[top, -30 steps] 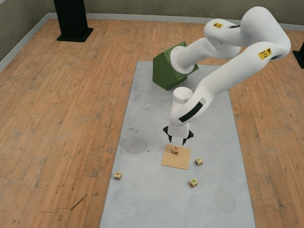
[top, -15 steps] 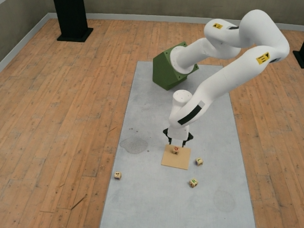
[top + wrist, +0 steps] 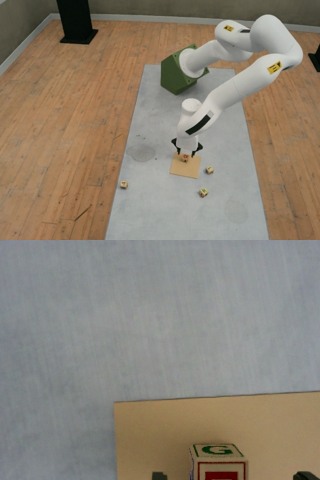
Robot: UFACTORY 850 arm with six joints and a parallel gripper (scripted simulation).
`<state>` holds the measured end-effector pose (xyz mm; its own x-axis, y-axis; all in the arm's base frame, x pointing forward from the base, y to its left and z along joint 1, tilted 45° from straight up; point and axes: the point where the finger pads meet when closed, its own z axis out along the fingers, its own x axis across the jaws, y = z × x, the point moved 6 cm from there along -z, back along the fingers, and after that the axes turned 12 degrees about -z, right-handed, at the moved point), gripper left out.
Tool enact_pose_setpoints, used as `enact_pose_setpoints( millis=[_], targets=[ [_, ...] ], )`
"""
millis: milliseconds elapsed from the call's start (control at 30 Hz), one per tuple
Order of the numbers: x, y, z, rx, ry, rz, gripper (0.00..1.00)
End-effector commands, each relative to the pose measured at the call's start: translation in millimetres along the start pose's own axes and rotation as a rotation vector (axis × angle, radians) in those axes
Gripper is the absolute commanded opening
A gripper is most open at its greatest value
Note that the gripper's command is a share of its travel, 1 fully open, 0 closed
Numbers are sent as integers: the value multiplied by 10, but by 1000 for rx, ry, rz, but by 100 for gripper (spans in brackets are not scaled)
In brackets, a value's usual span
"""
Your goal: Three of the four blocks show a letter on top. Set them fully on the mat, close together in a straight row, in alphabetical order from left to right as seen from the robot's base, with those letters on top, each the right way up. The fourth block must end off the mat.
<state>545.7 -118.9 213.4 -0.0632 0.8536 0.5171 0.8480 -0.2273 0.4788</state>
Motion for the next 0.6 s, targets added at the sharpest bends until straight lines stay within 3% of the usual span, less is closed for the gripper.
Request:
enact_pose_setpoints(
  millis=[0, 567],
  targets=[
    [-2, 8, 28, -2, -1, -1, 69],
    [-2, 9, 103, -2, -1, -1, 69]
  ],
)
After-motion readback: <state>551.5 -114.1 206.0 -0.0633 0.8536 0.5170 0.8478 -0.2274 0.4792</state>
